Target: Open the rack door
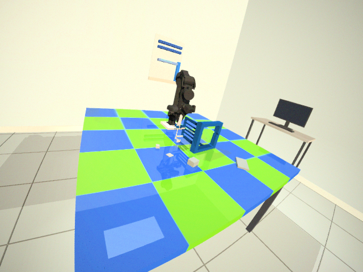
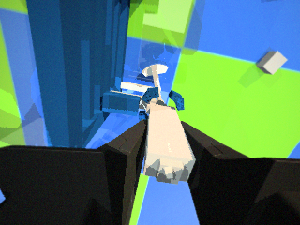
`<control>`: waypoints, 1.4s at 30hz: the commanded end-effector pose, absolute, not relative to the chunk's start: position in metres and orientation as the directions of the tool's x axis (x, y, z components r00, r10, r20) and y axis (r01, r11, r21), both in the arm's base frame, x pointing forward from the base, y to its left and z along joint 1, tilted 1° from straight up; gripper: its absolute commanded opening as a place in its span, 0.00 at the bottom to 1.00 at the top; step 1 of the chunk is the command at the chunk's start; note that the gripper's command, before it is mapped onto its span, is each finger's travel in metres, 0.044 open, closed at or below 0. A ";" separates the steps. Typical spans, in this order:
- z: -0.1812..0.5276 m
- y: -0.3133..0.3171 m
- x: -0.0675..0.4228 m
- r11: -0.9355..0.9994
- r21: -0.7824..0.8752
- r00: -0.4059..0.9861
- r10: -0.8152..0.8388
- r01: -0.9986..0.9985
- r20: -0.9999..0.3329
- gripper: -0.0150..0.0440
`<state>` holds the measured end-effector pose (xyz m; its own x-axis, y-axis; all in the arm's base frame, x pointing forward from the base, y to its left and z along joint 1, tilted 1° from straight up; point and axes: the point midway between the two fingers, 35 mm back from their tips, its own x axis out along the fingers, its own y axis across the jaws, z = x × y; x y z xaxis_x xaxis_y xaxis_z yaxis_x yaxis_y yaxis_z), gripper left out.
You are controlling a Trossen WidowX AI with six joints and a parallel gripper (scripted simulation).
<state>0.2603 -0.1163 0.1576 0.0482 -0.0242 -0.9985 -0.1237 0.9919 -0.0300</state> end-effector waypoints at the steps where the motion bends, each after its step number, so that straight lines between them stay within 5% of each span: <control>1: 0.158 -0.120 0.263 0.982 -0.026 0.048 -0.017 -0.189 -0.999 0.27; 21: 0.158 -0.133 0.267 0.959 -0.031 0.049 -0.018 -0.283 -0.999 0.27; 31: 0.158 -0.133 0.267 0.959 -0.031 0.049 -0.018 -0.283 -0.999 0.71; 42: 0.168 -0.134 0.268 0.959 -0.034 0.052 -0.020 -0.283 -0.998 0.73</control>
